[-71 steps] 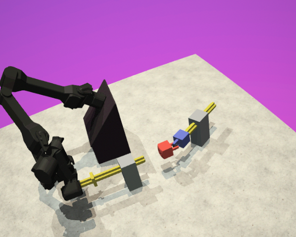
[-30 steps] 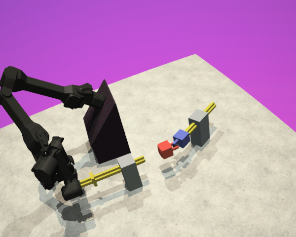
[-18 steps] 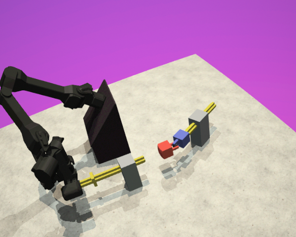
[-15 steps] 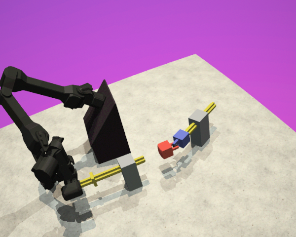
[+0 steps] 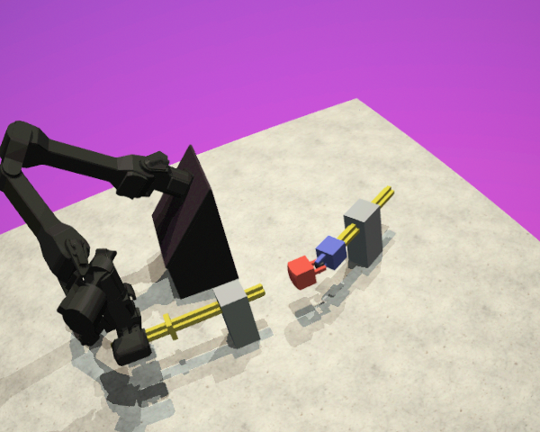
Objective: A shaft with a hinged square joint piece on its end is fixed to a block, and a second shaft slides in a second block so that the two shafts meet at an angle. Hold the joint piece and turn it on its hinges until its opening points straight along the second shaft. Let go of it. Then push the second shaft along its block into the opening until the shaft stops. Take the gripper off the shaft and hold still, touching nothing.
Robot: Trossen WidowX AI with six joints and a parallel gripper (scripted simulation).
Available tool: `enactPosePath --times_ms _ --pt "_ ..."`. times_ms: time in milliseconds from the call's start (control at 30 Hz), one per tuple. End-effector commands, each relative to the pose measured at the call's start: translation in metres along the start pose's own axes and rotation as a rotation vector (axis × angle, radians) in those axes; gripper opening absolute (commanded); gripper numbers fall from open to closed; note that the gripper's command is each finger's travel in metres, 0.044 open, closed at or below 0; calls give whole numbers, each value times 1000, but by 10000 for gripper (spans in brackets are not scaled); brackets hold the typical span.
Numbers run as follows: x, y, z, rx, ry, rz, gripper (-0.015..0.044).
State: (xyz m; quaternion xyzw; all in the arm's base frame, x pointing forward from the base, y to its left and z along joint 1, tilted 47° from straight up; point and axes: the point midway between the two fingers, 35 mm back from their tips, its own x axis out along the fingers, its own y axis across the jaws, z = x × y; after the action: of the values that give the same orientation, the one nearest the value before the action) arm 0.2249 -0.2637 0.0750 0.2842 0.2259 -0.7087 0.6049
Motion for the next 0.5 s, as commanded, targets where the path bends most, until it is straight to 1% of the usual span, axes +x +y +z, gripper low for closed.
enactPosePath --times_ms 0,467 --pt "0 0 0 0 0 0 67" --pt "0 0 0 0 0 0 67"
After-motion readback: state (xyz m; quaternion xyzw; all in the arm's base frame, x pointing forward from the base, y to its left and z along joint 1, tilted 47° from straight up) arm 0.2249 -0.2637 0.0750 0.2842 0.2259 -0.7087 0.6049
